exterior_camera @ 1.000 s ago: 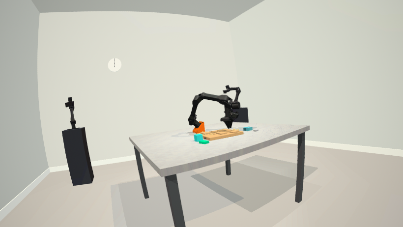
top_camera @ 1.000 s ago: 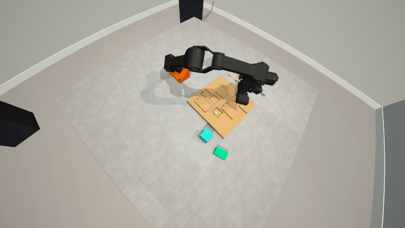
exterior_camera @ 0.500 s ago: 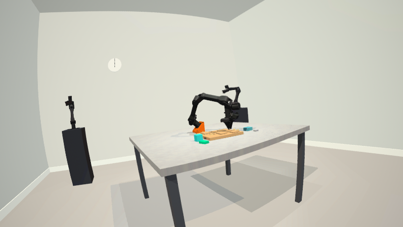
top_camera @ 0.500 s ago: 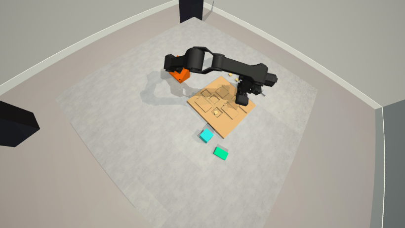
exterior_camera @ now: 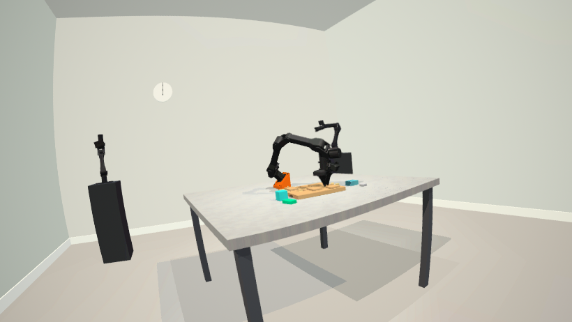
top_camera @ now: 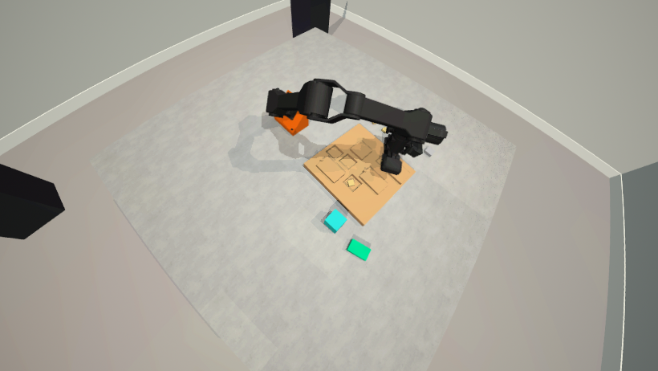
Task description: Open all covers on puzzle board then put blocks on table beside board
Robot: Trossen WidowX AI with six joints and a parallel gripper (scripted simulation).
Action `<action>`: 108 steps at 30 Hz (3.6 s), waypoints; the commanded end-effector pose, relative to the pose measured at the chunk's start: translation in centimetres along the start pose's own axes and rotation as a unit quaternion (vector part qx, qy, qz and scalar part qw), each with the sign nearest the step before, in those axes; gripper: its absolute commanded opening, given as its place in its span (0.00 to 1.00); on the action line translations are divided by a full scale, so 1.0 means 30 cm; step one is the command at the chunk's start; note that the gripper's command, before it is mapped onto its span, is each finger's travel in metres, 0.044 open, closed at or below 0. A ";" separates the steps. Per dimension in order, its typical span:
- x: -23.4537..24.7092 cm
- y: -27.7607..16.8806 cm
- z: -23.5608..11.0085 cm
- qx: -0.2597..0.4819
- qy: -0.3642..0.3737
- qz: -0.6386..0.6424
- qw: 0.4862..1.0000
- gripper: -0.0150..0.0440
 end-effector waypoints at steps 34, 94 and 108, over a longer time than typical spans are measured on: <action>0.000 0.001 0.029 0.000 0.000 0.000 1.000 0.39; -0.027 -0.009 -0.285 -0.002 0.001 -0.003 1.000 0.39; -0.208 -0.050 -0.308 -0.003 0.006 -0.005 1.000 0.39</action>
Point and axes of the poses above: the point midway between the two fingers, 35 mm back from their tips, its own z axis out along the fingers, its own x axis across the jaws, y = z × x, the point moved 4 cm from there along -z, back along the fingers, and after that the axes turned 15 degrees about z, right-handed, at the moved point
